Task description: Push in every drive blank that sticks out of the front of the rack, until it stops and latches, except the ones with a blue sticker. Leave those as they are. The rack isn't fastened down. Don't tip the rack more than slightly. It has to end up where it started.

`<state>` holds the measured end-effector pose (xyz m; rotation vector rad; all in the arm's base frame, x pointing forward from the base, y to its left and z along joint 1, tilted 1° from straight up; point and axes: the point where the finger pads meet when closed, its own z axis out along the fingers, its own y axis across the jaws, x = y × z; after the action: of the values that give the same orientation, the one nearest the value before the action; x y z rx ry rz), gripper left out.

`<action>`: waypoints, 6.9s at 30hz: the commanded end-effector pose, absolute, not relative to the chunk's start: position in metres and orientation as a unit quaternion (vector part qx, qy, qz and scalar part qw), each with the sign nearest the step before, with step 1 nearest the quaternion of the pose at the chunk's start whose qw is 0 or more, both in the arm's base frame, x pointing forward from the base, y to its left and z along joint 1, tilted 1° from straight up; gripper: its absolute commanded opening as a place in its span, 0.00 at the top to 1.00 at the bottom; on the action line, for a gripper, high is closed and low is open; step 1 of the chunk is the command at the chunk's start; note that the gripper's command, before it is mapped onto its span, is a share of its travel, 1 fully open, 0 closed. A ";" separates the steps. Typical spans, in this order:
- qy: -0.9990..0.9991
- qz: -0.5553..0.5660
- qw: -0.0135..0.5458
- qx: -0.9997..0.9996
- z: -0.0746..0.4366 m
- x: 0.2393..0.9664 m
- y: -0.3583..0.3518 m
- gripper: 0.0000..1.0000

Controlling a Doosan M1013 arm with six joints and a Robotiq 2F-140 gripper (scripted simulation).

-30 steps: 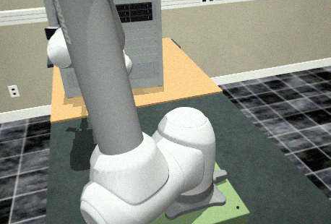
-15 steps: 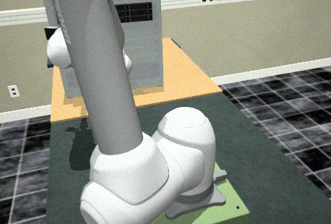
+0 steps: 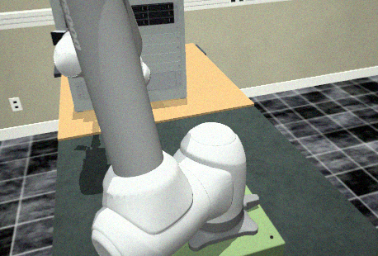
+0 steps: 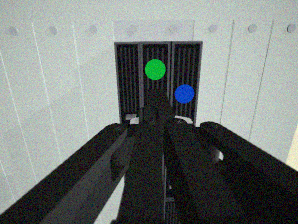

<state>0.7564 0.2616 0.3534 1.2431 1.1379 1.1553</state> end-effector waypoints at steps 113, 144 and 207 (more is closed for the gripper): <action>0.477 0.483 0.521 0.517 0.354 0.777 0.263 0.90; 0.477 0.483 0.521 0.517 0.355 0.789 0.262 0.90; 0.477 0.483 0.521 0.517 0.355 0.799 0.261 0.90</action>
<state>0.7966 0.2593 0.3532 1.2436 1.1397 1.1529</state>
